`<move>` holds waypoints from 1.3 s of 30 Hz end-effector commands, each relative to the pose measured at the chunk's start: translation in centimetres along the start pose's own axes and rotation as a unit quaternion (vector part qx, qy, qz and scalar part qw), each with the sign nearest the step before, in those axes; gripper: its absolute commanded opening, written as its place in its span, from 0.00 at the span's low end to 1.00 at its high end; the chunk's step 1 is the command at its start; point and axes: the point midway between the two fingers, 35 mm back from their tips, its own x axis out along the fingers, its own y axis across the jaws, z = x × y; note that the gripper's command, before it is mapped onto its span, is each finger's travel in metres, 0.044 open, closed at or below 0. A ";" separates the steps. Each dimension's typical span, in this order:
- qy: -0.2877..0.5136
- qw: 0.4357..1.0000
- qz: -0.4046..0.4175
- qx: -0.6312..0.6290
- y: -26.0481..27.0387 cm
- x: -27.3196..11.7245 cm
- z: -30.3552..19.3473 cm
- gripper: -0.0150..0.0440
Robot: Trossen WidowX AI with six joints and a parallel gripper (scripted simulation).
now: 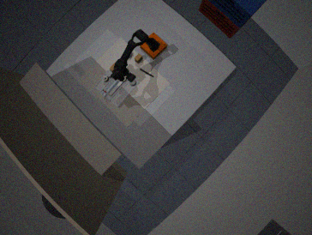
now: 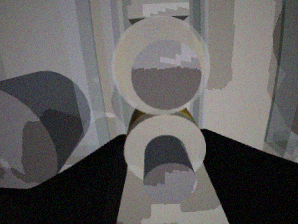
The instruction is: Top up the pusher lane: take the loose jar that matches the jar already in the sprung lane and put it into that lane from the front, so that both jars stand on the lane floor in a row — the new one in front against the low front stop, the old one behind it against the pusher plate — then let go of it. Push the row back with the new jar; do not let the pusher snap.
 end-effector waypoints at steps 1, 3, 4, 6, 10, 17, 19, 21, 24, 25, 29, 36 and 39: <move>-0.007 1.000 0.000 0.002 0.0 0.0 0.2 0.25; -0.007 1.000 0.000 0.002 0.0 0.0 0.2 0.25; -0.007 1.000 0.000 0.002 0.0 0.0 0.2 0.25; -0.007 1.000 0.000 0.002 0.0 0.0 0.1 0.25; -0.006 1.000 0.000 0.002 0.0 0.0 -0.3 0.25; -0.006 1.000 0.000 0.002 0.0 0.0 -0.3 0.25; -0.006 1.000 0.000 0.002 0.0 0.0 -0.3 0.25; -0.006 1.000 0.000 0.002 0.0 0.0 -0.2 0.30; -0.006 1.000 0.000 0.002 0.0 0.0 -0.2 0.43; -0.006 1.000 0.000 0.002 0.0 0.0 -0.2 0.48; -0.006 1.000 0.000 0.002 0.0 0.0 -0.2 0.65; -0.006 1.000 0.000 0.002 0.0 -0.5 -0.2 0.75; -0.006 1.000 0.000 0.002 0.0 -1.7 -0.2 0.75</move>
